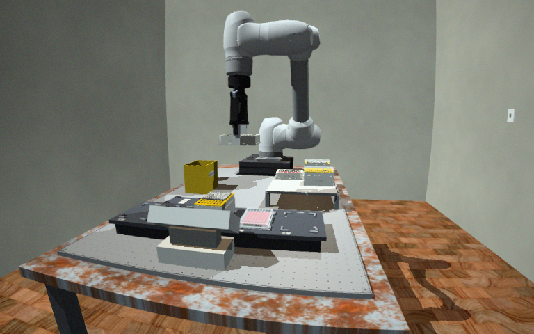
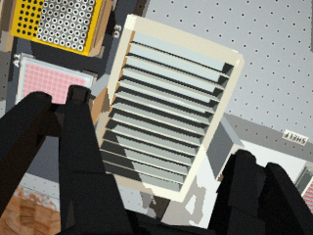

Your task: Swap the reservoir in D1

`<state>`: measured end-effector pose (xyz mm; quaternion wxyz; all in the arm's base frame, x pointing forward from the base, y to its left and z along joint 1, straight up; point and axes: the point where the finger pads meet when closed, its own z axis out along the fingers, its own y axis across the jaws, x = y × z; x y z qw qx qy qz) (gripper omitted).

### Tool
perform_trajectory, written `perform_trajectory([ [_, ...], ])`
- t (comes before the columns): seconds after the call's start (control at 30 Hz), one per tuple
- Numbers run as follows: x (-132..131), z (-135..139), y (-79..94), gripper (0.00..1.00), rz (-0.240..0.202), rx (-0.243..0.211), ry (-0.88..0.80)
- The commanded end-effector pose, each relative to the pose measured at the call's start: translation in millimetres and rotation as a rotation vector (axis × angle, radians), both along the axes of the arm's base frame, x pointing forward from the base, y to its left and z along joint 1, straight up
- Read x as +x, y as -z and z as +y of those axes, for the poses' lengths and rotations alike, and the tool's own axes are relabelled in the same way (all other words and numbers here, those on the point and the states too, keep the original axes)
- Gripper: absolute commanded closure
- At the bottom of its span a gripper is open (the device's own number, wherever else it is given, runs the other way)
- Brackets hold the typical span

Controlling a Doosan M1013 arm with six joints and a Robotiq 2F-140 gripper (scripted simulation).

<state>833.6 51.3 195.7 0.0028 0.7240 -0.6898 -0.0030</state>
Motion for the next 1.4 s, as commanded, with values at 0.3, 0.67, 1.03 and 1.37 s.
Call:
perform_trajectory([
  [0.3, -14, -10, -0.4, 1.00, 0.000, 0.000, 0.000],
  [0.67, -35, -10, -0.5, 1.00, 0.000, 0.000, 0.000],
  [1.03, -56, -11, -0.7, 1.00, 0.000, 0.000, 0.000],
  [1.37, -79, -12, -0.9, 1.00, 0.000, 0.000, 0.000],
])
